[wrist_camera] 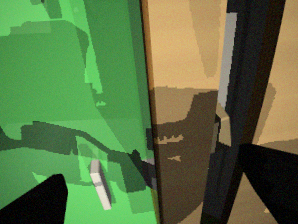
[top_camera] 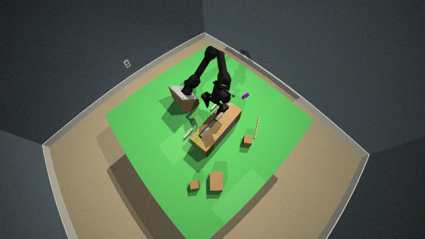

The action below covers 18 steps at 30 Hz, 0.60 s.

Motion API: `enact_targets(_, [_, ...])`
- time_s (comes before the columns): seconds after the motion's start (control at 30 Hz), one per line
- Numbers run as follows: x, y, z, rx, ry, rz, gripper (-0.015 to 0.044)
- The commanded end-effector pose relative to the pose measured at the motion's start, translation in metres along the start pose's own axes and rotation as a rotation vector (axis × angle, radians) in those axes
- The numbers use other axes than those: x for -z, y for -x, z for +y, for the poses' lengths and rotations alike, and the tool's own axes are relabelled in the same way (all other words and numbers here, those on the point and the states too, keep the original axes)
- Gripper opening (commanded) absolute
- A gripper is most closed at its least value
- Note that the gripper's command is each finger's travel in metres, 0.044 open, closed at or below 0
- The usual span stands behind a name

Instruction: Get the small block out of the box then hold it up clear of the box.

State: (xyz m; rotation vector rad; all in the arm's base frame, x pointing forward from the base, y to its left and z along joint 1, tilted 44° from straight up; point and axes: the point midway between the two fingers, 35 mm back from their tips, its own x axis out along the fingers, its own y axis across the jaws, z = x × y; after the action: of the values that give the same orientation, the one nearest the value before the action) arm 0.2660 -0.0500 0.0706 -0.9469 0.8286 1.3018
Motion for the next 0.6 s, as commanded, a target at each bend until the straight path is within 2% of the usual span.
enact_targets(0.0, [-0.001, -0.008, 0.0, -0.007, -0.003, 0.002, 0.04])
enact_targets(0.57, [-0.01, -0.034, -0.001, -0.006, -0.003, 0.002, 0.04])
